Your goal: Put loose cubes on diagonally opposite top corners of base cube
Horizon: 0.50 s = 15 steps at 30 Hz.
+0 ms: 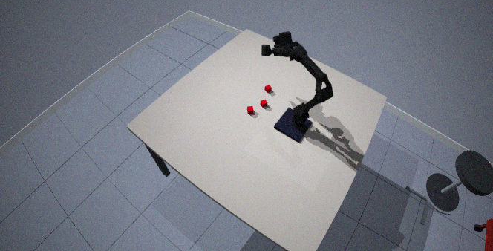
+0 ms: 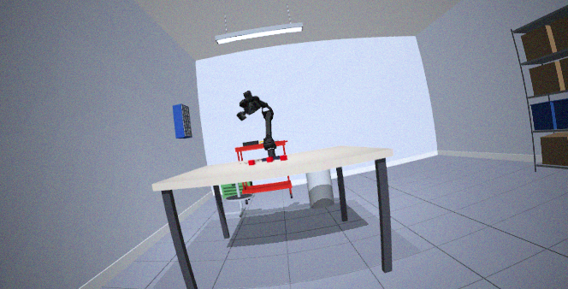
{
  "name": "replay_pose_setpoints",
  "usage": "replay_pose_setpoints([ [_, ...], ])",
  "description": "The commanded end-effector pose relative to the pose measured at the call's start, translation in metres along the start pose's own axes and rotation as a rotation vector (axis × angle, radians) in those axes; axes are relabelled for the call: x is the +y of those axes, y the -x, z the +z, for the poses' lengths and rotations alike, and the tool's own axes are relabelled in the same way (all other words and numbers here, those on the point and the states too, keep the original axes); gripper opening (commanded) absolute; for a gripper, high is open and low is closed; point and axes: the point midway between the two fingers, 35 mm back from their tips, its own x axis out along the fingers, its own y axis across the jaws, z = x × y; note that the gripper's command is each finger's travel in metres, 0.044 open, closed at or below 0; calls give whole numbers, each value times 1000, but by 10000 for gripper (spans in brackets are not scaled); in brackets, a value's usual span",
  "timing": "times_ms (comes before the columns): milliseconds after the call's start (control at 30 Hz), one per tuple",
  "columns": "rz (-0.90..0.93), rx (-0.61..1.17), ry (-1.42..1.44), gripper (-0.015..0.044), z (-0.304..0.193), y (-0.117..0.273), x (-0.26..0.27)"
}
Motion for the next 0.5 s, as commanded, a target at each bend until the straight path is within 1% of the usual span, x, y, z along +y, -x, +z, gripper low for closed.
replay_pose_setpoints([
  [0,-40,96,195,265,-12,-17,-8],
  [233,-50,311,568,265,-39,-45,-25],
  [467,24,537,931,265,-69,-67,-41],
])
